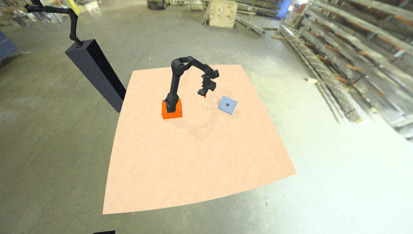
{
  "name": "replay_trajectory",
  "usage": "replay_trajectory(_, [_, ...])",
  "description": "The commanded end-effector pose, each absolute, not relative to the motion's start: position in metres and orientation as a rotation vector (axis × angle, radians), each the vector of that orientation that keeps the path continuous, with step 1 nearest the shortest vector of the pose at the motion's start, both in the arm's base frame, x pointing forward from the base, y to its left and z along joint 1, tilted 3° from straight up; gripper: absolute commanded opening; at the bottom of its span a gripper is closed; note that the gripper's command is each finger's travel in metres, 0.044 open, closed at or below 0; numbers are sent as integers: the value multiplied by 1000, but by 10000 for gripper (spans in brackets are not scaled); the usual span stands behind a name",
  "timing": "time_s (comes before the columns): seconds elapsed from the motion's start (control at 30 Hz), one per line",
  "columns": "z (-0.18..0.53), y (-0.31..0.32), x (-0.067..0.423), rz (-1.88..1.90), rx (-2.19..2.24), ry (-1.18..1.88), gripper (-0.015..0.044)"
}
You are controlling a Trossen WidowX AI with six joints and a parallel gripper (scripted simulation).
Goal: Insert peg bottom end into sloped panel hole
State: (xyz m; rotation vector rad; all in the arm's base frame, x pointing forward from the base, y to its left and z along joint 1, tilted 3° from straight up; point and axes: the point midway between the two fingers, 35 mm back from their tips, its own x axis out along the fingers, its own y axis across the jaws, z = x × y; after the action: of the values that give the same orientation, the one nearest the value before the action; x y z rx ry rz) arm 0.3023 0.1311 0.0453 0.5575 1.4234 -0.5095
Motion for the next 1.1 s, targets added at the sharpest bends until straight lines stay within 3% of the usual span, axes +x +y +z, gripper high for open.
replay_trajectory(0.0, [46,131,303,-509,558,1422,0])
replay_trajectory(1.07, [125,131,297,-504,553,1428,0])
